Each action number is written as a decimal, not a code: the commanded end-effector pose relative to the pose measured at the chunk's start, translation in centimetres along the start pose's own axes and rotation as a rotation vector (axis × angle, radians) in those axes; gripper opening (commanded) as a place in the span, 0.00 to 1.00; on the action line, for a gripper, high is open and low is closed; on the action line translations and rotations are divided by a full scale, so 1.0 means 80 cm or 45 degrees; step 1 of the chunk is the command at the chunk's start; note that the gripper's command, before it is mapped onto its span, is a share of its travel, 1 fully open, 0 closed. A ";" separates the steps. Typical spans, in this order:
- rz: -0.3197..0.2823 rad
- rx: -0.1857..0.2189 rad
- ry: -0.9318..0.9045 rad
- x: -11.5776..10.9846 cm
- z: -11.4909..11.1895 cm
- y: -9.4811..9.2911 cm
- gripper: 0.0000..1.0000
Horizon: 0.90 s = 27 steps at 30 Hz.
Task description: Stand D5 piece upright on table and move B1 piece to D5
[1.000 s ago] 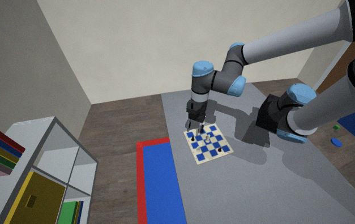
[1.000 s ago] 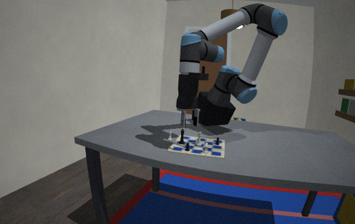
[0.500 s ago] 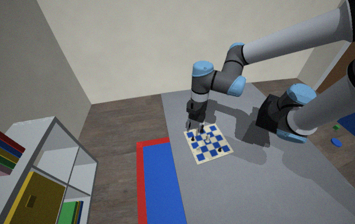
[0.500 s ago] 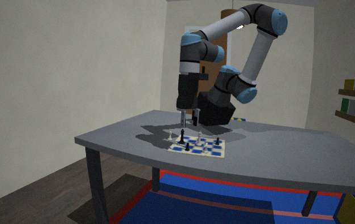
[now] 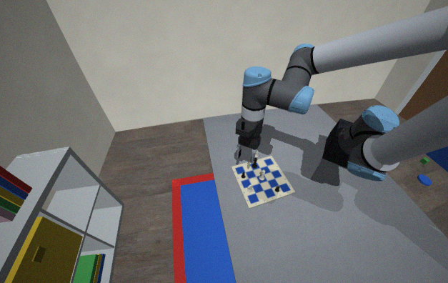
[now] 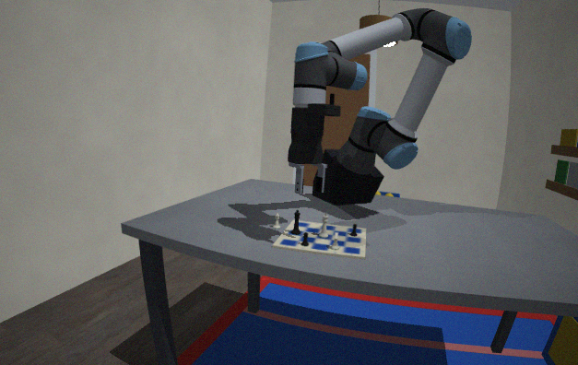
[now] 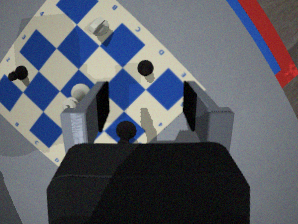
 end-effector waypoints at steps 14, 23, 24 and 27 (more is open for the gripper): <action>0.000 -0.002 0.002 0.000 0.000 0.060 1.00; 0.000 -0.002 0.002 0.000 0.000 0.060 1.00; 0.000 -0.002 0.002 0.000 0.000 0.060 1.00; 0.000 -0.002 0.002 0.000 0.000 0.060 1.00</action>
Point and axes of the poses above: the point where the finger pads meet when closed, its own y axis back along the fingers, its own z axis across the jaws, x = y × z, the point moved 8 cm from there along y, back along the fingers, and after that the axes turned 7 degrees about -y, right-handed, at the moved point
